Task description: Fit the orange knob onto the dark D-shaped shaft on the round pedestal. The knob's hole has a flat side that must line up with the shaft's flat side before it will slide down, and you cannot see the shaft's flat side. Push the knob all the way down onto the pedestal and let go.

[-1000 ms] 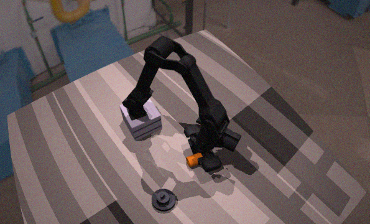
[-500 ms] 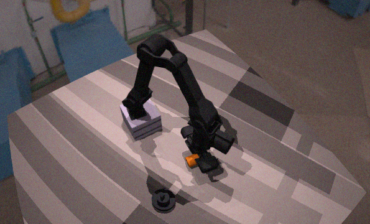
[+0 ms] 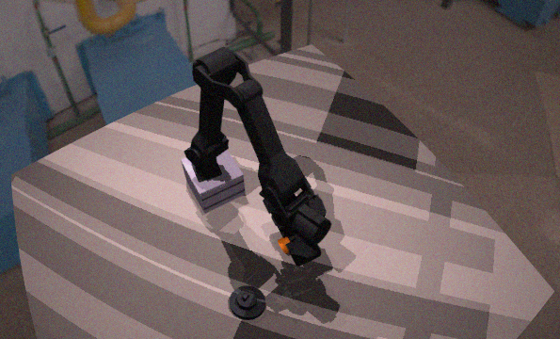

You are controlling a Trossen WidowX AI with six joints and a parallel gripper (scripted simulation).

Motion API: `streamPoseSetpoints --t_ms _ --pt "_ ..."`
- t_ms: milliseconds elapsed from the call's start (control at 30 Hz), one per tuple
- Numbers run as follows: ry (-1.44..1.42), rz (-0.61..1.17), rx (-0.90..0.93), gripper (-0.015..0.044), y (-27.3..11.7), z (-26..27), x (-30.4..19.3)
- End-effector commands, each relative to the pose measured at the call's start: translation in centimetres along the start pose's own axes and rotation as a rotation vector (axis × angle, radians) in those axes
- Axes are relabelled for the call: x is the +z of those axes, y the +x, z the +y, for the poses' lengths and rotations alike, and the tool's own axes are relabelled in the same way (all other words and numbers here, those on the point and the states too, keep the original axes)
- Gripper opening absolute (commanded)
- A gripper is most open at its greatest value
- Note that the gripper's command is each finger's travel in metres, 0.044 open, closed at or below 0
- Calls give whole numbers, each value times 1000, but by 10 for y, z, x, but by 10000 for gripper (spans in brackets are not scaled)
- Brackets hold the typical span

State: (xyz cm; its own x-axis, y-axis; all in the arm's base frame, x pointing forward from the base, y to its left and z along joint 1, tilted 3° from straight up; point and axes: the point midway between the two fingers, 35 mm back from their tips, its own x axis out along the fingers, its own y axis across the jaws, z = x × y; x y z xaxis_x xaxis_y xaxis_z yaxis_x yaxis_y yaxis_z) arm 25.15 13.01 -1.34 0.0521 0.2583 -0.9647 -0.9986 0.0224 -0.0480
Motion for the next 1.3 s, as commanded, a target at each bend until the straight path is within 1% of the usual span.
streamPoseSetpoints --t_ms 0,1267 --pt "-1 -78 -4 179 -3 0 -4" --pt "-2 -702 -4 179 -10 1 -45"
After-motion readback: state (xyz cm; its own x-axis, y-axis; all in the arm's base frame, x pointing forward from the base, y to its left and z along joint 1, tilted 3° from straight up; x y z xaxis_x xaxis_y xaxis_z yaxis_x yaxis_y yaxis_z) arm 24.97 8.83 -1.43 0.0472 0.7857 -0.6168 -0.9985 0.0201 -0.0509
